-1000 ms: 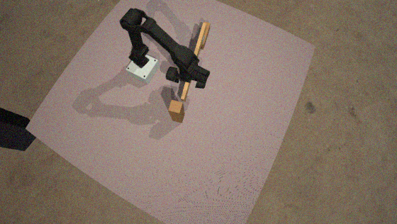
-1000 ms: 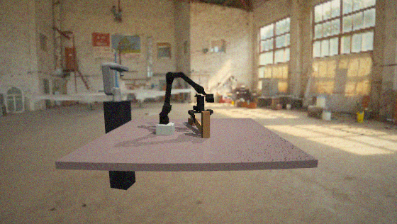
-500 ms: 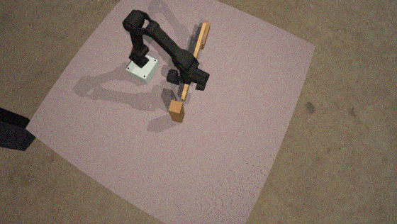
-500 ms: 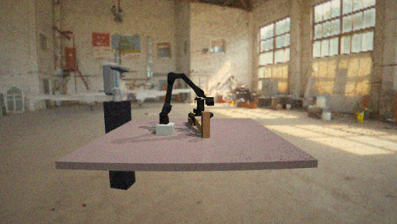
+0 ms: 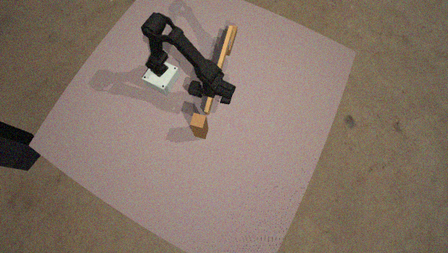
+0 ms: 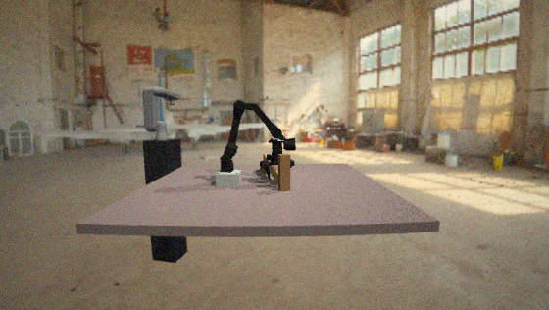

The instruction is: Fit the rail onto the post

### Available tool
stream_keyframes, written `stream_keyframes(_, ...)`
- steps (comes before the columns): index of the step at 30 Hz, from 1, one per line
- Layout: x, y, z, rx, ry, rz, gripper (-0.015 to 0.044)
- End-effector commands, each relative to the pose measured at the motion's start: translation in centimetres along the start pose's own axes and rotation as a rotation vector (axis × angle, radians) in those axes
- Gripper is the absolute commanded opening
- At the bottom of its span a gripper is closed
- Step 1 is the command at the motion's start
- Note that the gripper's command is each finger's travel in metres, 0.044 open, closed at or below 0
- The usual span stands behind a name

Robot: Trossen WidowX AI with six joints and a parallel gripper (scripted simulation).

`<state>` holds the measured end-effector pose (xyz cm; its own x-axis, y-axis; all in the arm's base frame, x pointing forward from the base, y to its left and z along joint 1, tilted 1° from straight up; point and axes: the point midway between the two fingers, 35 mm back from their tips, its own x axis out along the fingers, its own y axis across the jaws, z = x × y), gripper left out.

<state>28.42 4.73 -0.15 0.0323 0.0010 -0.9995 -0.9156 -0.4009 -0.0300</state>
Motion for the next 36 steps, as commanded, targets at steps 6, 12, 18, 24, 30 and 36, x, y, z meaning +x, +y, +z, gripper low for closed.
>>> stream_keyframes(6,0.52,0.16,-0.02,-0.007,0.002,0.003,0.0309)
stream_keyframes(12,0.52,0.16,-0.02,-0.007,0.002,0.003,0.0151)
stream_keyframes(18,0.52,0.16,-0.02,-0.007,0.002,0.003,0.0033)
stream_keyframes(24,0.52,0.16,-0.02,-0.007,0.002,0.003,0.0000)
stream_keyframes(30,0.52,0.16,-0.02,-0.007,0.002,0.003,0.0000)
stream_keyframes(36,0.43,0.16,0.03,-0.007,0.002,0.003,0.0000)
